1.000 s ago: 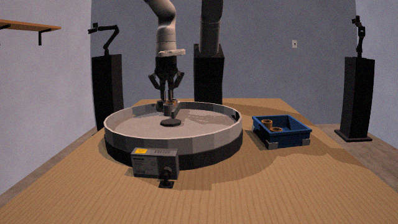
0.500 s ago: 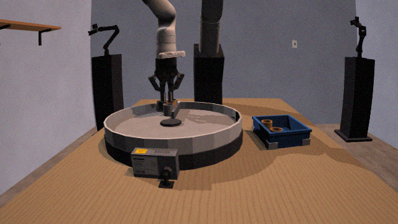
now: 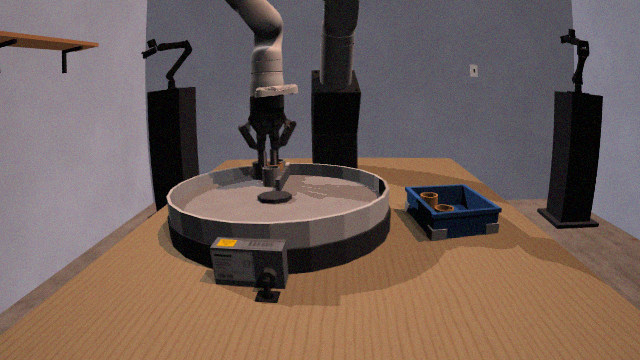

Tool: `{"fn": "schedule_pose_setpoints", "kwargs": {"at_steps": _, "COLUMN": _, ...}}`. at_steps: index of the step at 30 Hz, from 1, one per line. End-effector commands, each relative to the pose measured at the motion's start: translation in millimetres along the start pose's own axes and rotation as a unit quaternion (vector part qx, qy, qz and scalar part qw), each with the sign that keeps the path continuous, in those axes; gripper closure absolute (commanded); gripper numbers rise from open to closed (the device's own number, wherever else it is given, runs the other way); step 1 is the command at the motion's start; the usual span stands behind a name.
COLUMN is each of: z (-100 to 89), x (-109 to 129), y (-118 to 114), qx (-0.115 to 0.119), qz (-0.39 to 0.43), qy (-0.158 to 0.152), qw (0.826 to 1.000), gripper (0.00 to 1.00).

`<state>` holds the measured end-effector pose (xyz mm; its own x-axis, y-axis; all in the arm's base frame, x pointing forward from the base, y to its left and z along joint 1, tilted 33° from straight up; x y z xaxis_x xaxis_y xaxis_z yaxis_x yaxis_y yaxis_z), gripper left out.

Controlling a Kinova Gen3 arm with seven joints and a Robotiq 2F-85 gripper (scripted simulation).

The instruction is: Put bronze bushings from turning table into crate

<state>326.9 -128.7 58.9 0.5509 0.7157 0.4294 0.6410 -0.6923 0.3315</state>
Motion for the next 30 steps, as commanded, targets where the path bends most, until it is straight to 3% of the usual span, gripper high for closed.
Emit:
{"fn": "schedule_pose_setpoints", "kwargs": {"at_steps": 1, "z": 0.0, "x": 0.2, "y": -0.2, "qx": 0.000, "qz": 0.000, "qy": 0.000, "qw": 1.000, "gripper": 0.82}}
{"fn": "schedule_pose_setpoints", "kwargs": {"at_steps": 22, "z": 6.0, "x": 0.1, "y": -0.2, "qx": 0.000, "qz": 0.000, "qy": 0.000, "qw": 1.000, "gripper": 0.82}}
{"fn": "schedule_pose_setpoints", "kwargs": {"at_steps": 23, "z": 5.9, "x": 0.1, "y": -0.1, "qx": 0.000, "qz": 0.000, "qy": 0.000, "qw": 1.000, "gripper": 1.00}}
{"fn": "schedule_pose_setpoints", "kwargs": {"at_steps": 30, "z": 5.9, "x": 0.1, "y": -0.1, "qx": 0.000, "qz": 0.000, "qy": 0.000, "qw": 1.000, "gripper": 1.00}}
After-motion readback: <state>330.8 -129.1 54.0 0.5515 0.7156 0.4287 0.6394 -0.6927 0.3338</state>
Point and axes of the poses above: the point where the finger pads meet when closed, its own z axis out along the fingers, its own y axis across the jaws, x = y × z, the point moved 6 cm from there along -z, back along the fingers, and after that the axes turned 15 degrees about -z, right-handed, at the moved point
